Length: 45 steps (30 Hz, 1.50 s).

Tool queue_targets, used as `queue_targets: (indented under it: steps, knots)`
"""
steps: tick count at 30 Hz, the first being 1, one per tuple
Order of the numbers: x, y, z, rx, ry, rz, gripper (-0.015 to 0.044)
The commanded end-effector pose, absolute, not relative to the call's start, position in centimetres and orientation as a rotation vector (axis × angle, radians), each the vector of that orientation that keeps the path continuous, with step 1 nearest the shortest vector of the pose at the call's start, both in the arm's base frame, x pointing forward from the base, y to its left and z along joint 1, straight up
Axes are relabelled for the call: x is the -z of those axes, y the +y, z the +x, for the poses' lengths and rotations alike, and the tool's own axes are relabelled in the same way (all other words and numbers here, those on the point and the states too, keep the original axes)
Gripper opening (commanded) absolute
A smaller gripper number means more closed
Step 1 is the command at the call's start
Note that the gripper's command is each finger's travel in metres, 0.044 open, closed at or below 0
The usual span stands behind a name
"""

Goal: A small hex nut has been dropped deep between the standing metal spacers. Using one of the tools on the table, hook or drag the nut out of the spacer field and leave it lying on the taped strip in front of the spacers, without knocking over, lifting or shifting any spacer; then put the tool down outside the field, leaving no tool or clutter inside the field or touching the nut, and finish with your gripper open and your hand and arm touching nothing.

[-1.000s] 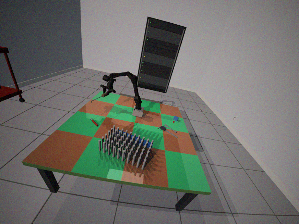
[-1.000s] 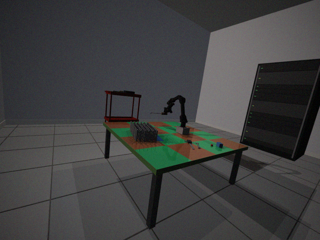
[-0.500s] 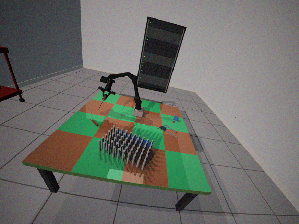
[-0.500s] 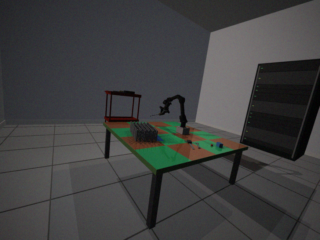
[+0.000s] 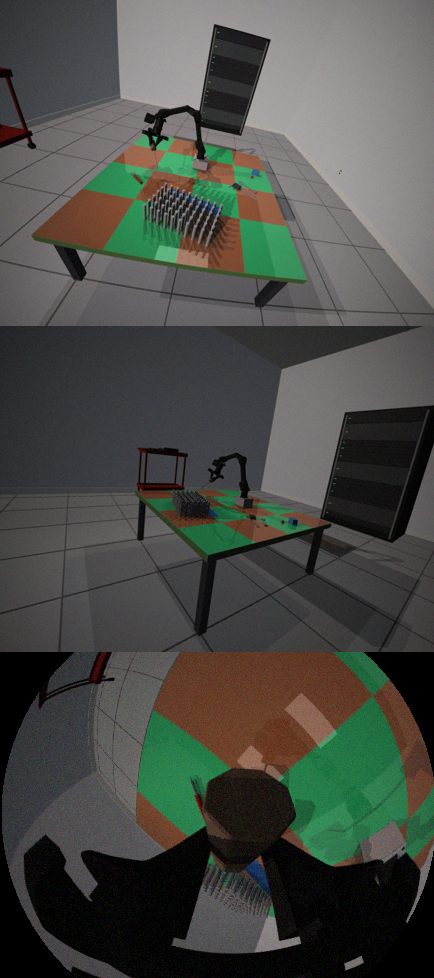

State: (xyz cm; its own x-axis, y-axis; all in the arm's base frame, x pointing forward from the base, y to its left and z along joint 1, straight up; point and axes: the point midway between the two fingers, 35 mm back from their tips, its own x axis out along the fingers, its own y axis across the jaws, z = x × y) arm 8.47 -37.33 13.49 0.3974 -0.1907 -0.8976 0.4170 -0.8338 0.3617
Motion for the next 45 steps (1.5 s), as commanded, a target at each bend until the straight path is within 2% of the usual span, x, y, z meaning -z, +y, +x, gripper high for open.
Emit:
queue_targets:
  steps: [1, 45]
  knots:
    - [-13.5, -36.6, 10.1, 1.42, 0.283, 2.023, 0.0]
    - [-13.5, -26.8, 23.3, 0.796, 1.037, 0.874, 0.0]
